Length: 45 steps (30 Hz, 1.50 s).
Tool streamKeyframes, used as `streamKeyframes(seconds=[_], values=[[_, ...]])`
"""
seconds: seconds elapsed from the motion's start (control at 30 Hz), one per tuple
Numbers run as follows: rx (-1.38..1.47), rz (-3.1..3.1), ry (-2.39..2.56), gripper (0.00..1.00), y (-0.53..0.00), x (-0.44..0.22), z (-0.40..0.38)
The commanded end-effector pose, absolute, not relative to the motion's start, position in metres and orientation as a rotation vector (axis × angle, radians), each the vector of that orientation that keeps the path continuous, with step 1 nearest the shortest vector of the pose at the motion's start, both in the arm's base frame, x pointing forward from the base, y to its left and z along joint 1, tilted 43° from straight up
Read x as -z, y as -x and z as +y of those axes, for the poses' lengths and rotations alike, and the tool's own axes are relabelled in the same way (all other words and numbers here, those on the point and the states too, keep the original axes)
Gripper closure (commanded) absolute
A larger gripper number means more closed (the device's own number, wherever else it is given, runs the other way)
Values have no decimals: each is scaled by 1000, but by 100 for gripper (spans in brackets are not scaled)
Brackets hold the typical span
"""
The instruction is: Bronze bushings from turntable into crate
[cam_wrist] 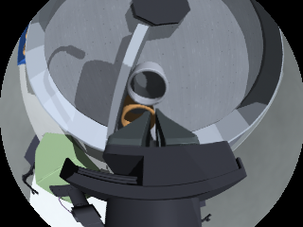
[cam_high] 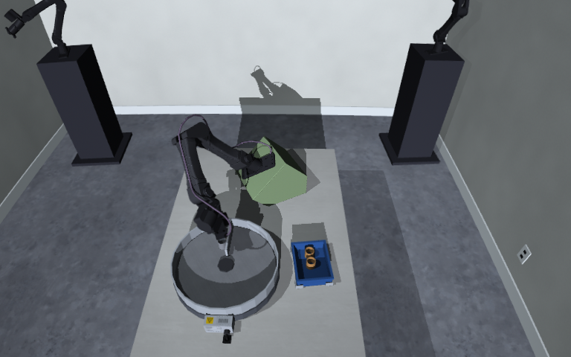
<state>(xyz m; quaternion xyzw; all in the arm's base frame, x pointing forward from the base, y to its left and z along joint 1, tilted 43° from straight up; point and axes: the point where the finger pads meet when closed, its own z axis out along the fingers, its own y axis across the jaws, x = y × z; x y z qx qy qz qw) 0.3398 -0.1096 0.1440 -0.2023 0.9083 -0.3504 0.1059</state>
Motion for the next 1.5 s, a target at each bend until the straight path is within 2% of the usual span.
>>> streamKeyframes(seconds=[0.0, 0.53, 1.47], values=[[1034, 2625, 581, 100, -344, -165, -101], [1028, 2626, 580, 100, -320, -209, -65], [1021, 2647, 603, 100, -319, -208, -58]])
